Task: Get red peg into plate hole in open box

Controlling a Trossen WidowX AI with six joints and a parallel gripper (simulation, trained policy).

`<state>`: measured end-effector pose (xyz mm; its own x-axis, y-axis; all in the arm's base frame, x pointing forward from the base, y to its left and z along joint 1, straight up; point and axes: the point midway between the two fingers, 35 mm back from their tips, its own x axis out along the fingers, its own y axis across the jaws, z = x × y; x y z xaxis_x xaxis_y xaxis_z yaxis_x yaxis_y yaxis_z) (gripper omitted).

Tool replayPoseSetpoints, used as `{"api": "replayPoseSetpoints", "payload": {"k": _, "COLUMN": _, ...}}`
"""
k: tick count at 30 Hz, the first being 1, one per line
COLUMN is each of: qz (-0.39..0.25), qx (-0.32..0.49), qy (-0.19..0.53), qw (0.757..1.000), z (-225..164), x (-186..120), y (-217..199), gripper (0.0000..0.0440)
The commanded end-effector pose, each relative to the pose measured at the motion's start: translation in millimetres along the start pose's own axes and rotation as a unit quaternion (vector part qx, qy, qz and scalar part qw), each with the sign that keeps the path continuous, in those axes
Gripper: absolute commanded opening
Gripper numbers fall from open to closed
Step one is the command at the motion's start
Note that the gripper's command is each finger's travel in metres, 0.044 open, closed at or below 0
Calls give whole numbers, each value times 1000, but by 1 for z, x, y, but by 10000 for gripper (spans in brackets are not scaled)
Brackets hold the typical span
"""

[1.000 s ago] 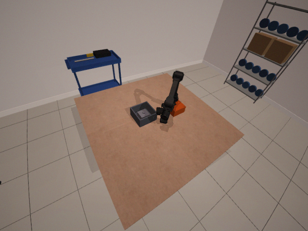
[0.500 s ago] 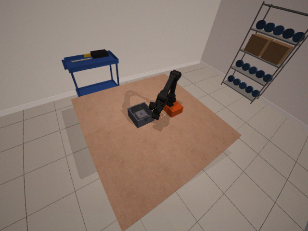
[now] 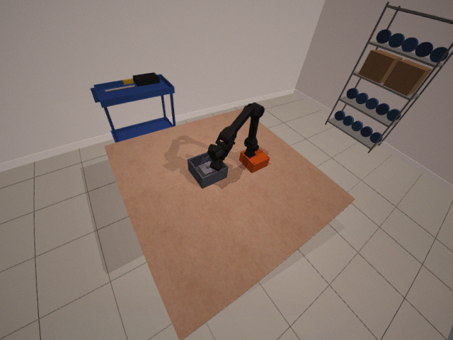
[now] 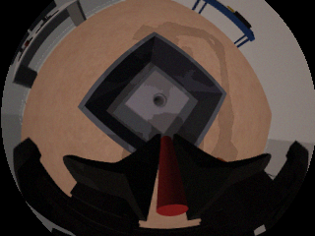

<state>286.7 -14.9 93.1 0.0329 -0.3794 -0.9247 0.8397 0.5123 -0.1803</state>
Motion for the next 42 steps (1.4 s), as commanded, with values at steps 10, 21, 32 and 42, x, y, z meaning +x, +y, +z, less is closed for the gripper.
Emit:
{"api": "replayPoseSetpoints", "payload": {"k": 10, "qz": 14, "qx": -4, "qy": 20, "qw": 1000, "z": 43, "x": 36, "y": 1, "gripper": 0}}
{"api": "replayPoseSetpoints", "payload": {"k": 21, "qz": 35, "qx": -48, "qy": 55, "qw": 997, "z": 46, "x": 74, "y": 7, "gripper": 51}}
{"api": "replayPoseSetpoints", "payload": {"k": 32, "qz": 58, "qx": -66, "qy": 82, "qw": 993, "z": 59, "x": 89, "y": 20, "gripper": 287}}
{"api": "replayPoseSetpoints", "payload": {"k": 42, "qz": 112, "qx": -68, "qy": 93, "qw": 987, "z": 88, "x": 72, "y": 53, "gripper": 440}}
